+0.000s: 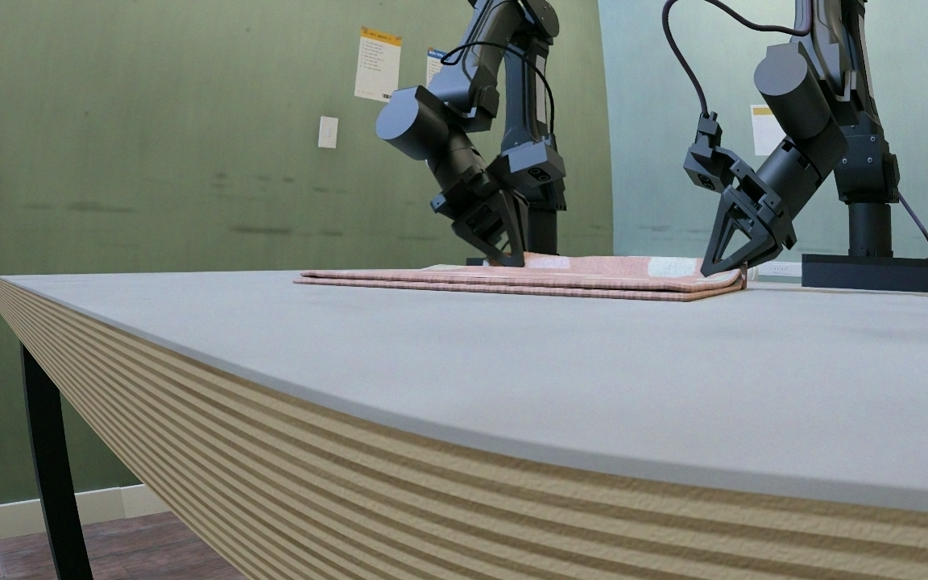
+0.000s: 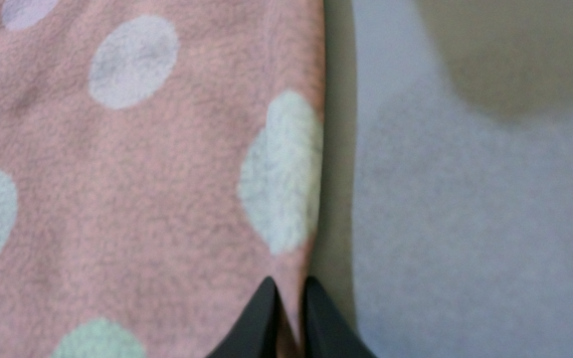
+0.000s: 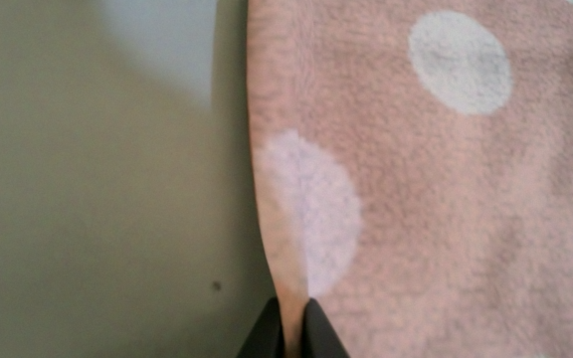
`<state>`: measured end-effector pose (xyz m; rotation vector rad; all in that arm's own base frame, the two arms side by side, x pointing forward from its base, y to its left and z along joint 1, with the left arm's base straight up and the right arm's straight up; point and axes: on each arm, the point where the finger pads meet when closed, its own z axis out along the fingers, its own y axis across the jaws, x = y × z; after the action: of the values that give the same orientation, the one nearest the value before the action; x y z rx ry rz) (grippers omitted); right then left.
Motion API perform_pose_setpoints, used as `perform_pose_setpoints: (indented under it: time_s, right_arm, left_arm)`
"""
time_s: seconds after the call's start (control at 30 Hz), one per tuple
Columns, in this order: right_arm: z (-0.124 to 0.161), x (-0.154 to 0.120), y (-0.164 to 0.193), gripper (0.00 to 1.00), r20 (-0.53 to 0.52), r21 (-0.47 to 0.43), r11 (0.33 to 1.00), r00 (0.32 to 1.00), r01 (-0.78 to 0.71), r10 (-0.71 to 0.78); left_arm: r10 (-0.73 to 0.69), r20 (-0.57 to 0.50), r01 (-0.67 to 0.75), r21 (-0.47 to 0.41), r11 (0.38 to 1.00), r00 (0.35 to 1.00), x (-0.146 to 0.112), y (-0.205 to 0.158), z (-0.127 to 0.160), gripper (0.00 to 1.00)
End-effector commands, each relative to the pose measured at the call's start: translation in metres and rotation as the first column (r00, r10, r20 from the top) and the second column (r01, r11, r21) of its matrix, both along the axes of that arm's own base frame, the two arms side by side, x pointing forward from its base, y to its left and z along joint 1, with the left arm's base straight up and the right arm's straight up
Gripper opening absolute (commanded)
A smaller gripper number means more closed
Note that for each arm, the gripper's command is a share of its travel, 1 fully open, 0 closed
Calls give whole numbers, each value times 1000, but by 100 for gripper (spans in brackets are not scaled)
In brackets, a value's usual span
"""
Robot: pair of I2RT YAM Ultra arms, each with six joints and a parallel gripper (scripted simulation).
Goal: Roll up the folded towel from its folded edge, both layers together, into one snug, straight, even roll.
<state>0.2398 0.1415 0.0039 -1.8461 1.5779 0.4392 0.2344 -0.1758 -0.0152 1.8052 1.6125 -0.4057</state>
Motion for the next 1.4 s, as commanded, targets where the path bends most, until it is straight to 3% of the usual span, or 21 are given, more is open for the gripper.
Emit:
perform_pose_setpoints:
  time_s: [0.0, 0.63, 1.37]
  right_arm:
    - [4, 6, -7, 7, -4, -21, 1000, 1000, 19, -19]
    - [7, -6, -9, 6, -4, -21, 1000, 1000, 19, -19]
    - [7, -76, -12, 6, -4, -21, 1000, 1000, 19, -19]
  left_arm:
    - [16, -16, -15, 19, 1000, 1000, 2, 7, 4, 9]
    - [16, -16, -15, 19, 1000, 1000, -10, 8, 6, 9]
    - [16, -16, -15, 19, 1000, 1000, -79, 7, 6, 9]
